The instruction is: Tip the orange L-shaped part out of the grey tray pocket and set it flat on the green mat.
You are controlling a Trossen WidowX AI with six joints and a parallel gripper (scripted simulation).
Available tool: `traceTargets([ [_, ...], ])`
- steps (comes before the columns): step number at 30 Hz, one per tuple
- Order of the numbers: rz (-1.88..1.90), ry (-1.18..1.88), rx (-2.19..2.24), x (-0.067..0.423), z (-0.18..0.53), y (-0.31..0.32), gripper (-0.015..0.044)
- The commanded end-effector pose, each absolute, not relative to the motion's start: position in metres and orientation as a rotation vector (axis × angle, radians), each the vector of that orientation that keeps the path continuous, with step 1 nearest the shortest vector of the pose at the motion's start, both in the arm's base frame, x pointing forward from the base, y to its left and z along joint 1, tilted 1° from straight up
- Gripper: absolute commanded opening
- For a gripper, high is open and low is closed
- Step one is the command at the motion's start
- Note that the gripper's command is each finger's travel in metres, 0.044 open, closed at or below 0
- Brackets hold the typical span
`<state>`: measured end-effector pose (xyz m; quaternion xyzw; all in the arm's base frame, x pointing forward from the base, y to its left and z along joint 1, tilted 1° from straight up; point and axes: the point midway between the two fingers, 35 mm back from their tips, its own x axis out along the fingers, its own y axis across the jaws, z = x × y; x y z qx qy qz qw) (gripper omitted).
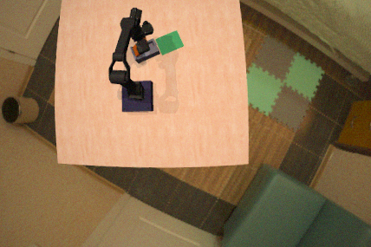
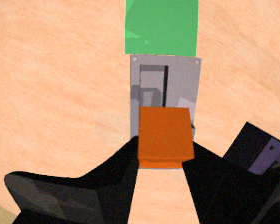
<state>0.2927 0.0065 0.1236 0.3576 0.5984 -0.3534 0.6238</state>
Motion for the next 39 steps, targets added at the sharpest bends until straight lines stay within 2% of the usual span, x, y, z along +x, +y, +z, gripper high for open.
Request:
traceTargets([
  [1,-0.808,1.37,0.828,0.293,0.126,0.007,0.0],
  [10,-0.808,1.369,0.827,0.298,0.128,-0.003,0.0],
  [39,-0.814,1.357,0.819,0.355,0.133,-0.132,0.0],
])
